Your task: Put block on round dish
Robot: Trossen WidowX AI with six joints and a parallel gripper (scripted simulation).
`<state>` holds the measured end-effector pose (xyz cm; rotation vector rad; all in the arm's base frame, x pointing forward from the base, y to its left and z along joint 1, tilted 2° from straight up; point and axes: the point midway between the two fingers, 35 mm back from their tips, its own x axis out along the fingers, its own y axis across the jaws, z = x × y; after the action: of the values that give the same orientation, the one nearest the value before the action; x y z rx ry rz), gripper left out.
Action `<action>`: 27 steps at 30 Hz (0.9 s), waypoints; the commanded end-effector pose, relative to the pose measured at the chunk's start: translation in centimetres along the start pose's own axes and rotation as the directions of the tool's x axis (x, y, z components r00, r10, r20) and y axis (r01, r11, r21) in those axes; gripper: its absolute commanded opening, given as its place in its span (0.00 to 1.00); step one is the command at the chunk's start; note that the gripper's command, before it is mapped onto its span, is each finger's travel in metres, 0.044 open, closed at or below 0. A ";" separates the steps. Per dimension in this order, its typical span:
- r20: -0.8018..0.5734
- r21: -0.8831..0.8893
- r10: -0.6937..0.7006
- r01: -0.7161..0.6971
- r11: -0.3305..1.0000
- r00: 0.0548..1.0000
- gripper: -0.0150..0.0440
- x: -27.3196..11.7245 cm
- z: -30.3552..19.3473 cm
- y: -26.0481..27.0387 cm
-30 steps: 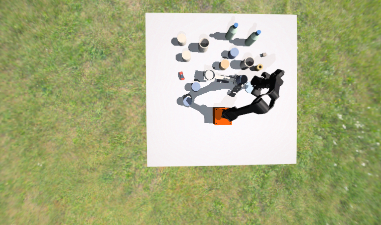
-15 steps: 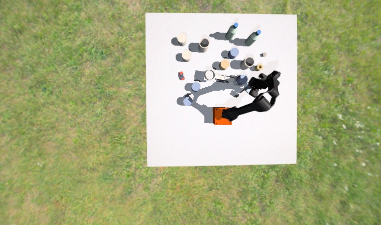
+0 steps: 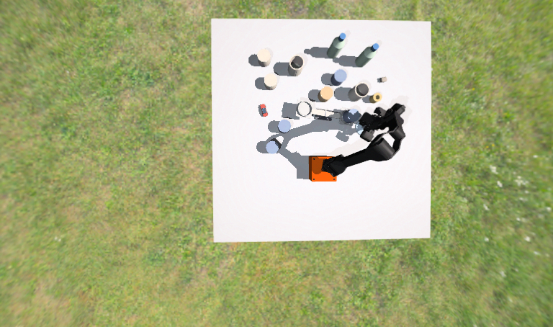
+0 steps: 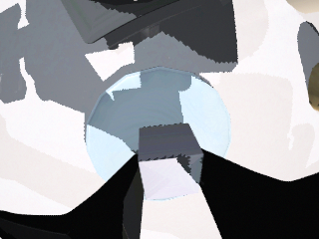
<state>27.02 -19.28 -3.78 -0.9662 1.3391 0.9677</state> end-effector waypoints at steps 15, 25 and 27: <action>0.001 -0.003 0.007 -0.007 1.000 1.000 1.00 -4.6 0.0 0.0; 0.000 0.000 0.000 0.000 1.000 1.000 1.00 -9.7 0.0 0.1; 0.000 0.000 0.000 0.000 1.000 1.000 1.00 -9.9 0.0 0.1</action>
<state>26.84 -19.17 4.26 -0.9509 1.3458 0.9836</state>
